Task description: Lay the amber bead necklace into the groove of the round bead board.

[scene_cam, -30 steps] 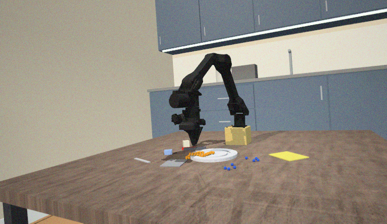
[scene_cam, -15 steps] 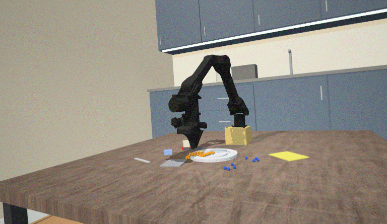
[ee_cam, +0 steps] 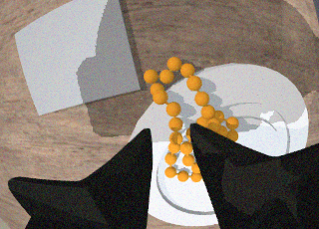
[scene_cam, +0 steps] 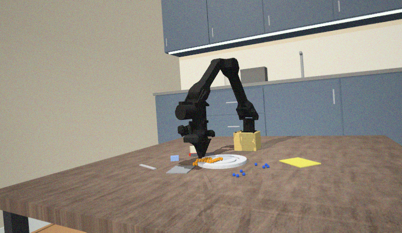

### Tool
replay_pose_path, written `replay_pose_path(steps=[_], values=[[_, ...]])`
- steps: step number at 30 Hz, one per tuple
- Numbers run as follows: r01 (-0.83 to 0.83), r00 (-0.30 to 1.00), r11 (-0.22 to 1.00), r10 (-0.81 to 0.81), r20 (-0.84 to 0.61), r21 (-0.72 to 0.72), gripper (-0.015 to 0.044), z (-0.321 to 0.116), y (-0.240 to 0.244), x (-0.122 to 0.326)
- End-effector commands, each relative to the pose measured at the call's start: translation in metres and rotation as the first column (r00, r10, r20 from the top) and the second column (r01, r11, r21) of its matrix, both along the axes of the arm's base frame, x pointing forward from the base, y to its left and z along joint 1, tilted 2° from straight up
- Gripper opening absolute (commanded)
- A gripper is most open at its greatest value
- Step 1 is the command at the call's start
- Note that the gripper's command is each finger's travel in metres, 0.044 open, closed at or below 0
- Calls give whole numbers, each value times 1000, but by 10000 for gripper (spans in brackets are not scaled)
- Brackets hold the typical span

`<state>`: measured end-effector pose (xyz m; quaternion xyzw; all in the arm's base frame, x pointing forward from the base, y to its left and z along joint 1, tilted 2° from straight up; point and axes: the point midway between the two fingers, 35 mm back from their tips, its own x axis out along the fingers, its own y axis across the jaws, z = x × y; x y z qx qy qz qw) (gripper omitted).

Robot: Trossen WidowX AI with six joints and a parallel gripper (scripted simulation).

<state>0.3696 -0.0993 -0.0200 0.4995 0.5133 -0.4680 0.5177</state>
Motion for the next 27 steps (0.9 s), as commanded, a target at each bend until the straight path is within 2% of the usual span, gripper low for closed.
replay_pose_path(steps=[1, 11, 16, 27], values=[[4, 1000, 1000, -4, -14, 4, 120, -9, 1, -3], [5, 1000, 1000, -5, -17, 5, 120, -17, 2, -4], [2, 1000, 1000, -2, -12, 3, 0, -14, 1, -3], [2, 1000, 1000, -2, -12, 3, 0, -14, 1, -3]])
